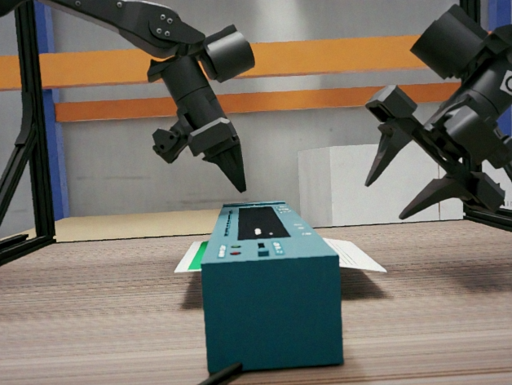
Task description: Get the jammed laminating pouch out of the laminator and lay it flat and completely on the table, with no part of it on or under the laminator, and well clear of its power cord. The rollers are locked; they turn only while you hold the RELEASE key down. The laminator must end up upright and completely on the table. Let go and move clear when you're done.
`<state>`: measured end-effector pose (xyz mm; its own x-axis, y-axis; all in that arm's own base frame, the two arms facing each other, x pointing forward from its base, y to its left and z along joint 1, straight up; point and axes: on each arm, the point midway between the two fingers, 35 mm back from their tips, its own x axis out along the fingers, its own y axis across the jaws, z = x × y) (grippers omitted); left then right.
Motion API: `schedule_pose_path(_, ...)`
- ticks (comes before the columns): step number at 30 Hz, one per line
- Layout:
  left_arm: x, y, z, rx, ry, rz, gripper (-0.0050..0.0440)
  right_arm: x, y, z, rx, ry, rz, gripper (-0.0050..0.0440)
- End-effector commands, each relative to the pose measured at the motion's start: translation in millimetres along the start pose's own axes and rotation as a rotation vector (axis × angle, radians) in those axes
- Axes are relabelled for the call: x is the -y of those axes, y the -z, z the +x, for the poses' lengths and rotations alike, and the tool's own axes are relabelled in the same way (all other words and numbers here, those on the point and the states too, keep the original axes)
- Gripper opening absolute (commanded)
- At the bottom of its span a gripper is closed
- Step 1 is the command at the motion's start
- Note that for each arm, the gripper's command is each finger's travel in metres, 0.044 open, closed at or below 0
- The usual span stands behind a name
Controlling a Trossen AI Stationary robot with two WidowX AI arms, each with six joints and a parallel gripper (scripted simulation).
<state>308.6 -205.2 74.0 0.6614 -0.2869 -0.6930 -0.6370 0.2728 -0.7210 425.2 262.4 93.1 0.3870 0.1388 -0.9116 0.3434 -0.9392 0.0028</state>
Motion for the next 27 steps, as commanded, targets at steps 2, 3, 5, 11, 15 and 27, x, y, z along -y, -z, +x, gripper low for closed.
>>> schedule_pose_path(2,0,1,0,-0.001,0.002,-0.004,0.0266,1,8,-12,-0.032,0.007,0.003,-0.0050)
schedule_pose_path(3,0,1,0,-0.001,0.002,-0.004,0.0266,1,8,-12,-0.032,0.007,0.003,-0.0050)
schedule_pose_path(5,0,1,0,-0.001,0.002,-0.004,0.0266,1,8,-12,-0.032,0.007,0.003,-0.0050)
schedule_pose_path(11,0,1,0,-0.001,0.002,-0.004,0.0266,1,8,-12,-0.032,0.007,0.003,-0.0050)
schedule_pose_path(15,7,1,6,-0.004,0.019,-0.004,0.0266,1,8,-12,-0.032,0.007,0.003,-0.0050)
schedule_pose_path(27,0,1,70,-0.001,0.002,-0.004,0.0266,1,8,-12,-0.032,0.007,0.003,-0.0050)
